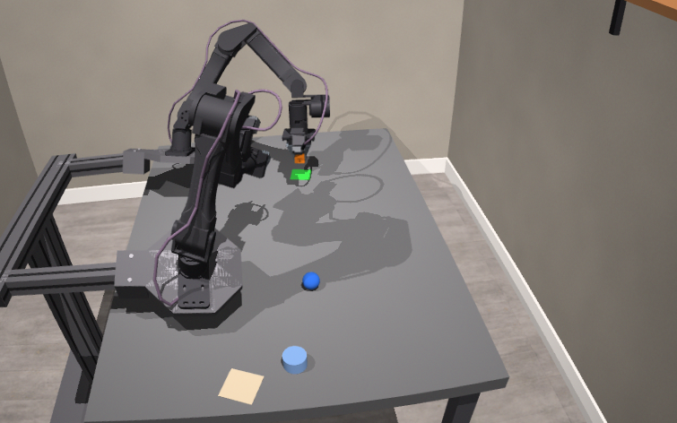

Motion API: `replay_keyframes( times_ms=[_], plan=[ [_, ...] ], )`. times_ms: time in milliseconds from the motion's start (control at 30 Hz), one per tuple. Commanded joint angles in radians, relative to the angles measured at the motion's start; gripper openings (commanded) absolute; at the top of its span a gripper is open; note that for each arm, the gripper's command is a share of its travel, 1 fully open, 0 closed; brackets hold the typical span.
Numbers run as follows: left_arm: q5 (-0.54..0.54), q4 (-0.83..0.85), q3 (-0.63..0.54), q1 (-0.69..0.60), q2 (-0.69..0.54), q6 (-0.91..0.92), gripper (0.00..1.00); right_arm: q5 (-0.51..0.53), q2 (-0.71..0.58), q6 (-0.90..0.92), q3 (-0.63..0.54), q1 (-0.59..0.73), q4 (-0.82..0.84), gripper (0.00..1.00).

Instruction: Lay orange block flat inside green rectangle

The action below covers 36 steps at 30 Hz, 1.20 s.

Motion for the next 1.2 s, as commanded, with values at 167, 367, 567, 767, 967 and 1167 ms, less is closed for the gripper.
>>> replay_keyframes(
  times_ms=[167, 367, 567, 767, 967, 1167],
  plan=[
    [0.016, 0.085, -0.026, 0.021, 0.038, 0.032, 0.27, -0.018, 0.001, -0.007, -0.013, 0.010, 0.042, 0.46],
    [0.017, 0.109, -0.034, 0.023, 0.050, 0.041, 0.27, -0.018, 0.002, -0.007, -0.013, 0.010, 0.042, 0.46],
    [0.019, 0.143, -0.046, 0.039, 0.067, 0.053, 0.27, -0.018, 0.002, -0.007, -0.013, 0.010, 0.042, 0.46],
    [0.020, 0.164, -0.053, 0.041, 0.077, 0.062, 0.27, -0.010, -0.003, -0.003, -0.002, 0.010, 0.030, 0.46],
    [0.020, 0.171, -0.054, 0.043, 0.083, 0.060, 0.27, -0.010, -0.003, -0.003, -0.002, 0.010, 0.030, 0.46],
    [0.021, 0.181, -0.057, 0.048, 0.089, 0.065, 0.27, -0.010, -0.003, -0.003, -0.002, 0.010, 0.030, 0.46]
  ],
)
